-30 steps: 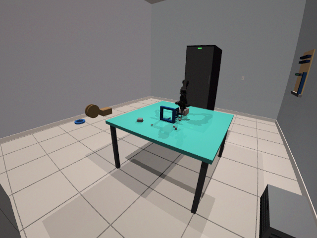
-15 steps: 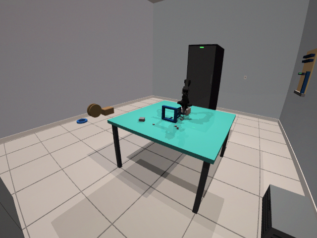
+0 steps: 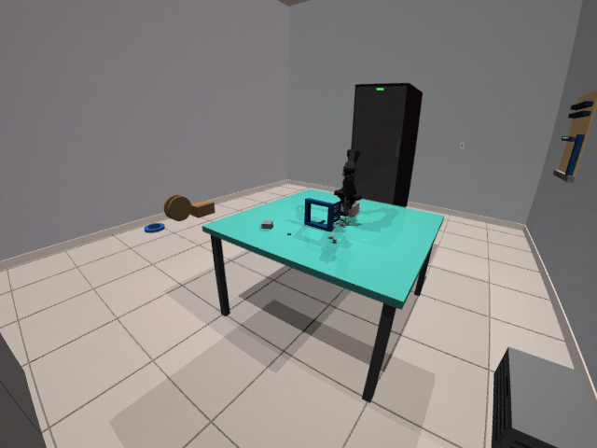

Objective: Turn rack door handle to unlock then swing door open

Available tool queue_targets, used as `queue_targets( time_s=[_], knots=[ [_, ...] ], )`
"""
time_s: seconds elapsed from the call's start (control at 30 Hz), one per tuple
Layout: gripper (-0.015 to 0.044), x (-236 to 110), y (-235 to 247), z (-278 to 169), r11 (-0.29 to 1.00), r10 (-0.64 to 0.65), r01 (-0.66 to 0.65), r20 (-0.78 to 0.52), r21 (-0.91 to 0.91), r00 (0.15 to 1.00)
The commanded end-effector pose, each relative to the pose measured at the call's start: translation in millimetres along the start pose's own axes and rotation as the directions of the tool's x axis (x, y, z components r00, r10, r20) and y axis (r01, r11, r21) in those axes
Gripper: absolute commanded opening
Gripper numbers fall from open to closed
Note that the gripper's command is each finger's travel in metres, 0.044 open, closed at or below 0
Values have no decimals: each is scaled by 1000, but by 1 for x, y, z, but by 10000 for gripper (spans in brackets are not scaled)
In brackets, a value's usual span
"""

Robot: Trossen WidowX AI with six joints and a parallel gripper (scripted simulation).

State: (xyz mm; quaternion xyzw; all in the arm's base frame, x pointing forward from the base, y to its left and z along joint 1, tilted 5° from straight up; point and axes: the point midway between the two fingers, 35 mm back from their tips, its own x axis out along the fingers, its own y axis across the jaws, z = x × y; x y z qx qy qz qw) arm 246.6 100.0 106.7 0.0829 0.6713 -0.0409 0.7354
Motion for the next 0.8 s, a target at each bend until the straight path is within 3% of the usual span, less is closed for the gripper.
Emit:
queue_targets(
  time_s=[0.0, 0.77],
  knots=[
    [283, -6, 0, 1, 1000, -1, 1, 2, 5, 1000],
    [283, -38, 1, 2, 1000, -1, 1, 2, 5, 1000]
  ],
)
